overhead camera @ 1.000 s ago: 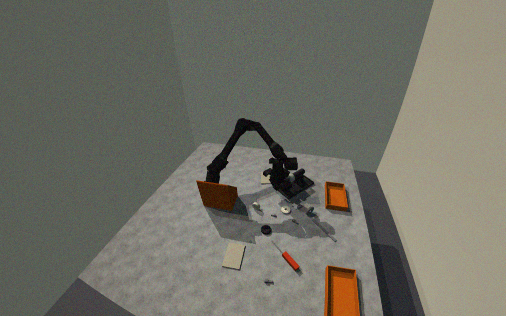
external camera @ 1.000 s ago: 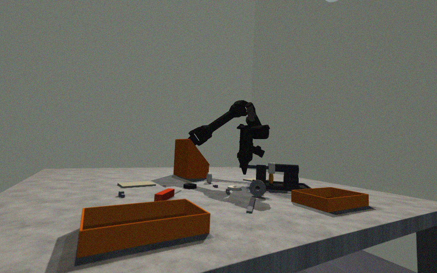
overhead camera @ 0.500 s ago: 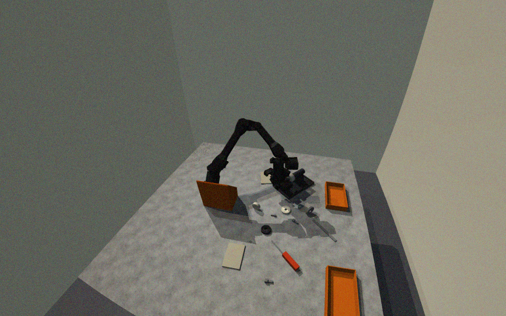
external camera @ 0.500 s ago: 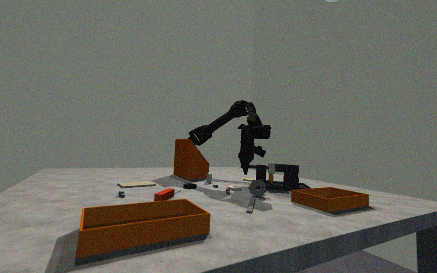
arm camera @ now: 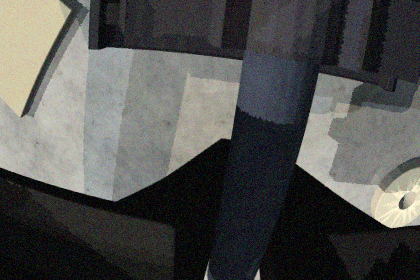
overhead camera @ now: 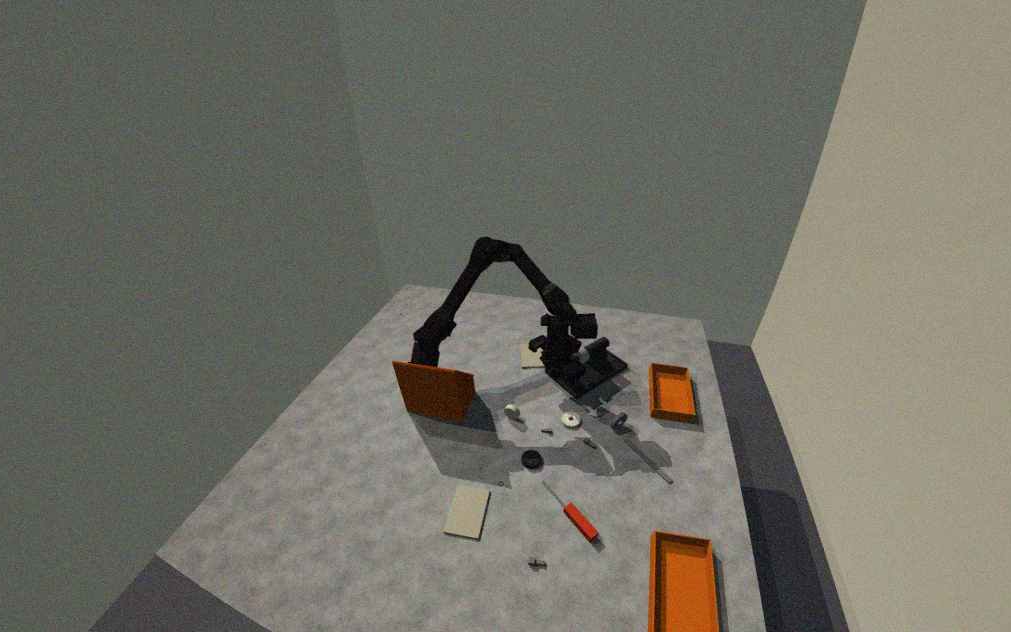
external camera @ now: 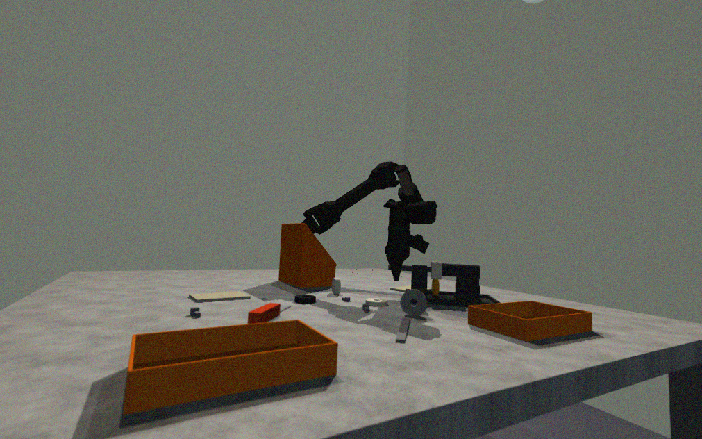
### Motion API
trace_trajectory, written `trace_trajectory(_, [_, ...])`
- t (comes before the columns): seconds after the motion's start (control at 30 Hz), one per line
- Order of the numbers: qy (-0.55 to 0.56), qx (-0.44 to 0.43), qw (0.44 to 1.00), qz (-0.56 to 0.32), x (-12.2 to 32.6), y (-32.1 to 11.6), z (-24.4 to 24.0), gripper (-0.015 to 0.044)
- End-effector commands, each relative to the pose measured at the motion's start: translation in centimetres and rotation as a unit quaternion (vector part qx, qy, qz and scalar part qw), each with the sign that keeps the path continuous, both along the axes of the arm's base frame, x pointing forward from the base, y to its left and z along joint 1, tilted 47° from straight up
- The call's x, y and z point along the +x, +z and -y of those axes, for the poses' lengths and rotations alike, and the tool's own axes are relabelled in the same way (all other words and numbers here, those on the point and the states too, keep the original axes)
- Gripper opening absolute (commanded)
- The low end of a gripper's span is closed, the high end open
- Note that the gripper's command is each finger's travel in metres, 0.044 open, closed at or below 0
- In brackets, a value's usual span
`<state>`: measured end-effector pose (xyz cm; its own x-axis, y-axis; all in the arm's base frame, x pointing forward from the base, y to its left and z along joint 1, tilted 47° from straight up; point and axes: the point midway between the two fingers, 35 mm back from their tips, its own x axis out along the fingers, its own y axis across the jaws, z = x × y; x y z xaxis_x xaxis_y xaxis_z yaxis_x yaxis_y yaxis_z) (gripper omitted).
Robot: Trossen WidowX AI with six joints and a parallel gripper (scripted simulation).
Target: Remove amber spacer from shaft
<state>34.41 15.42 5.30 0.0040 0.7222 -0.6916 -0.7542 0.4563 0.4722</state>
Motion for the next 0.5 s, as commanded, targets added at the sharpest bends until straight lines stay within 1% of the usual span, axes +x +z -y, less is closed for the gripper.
trace_trajectory(0.0, [0.000,0.005,1.000,0.002,0.26,0.37,-0.24,0.0000])
trace_trajectory(0.47, [0.000,0.005,1.000,0.002,0.56,0.63,-0.48,0.0000])
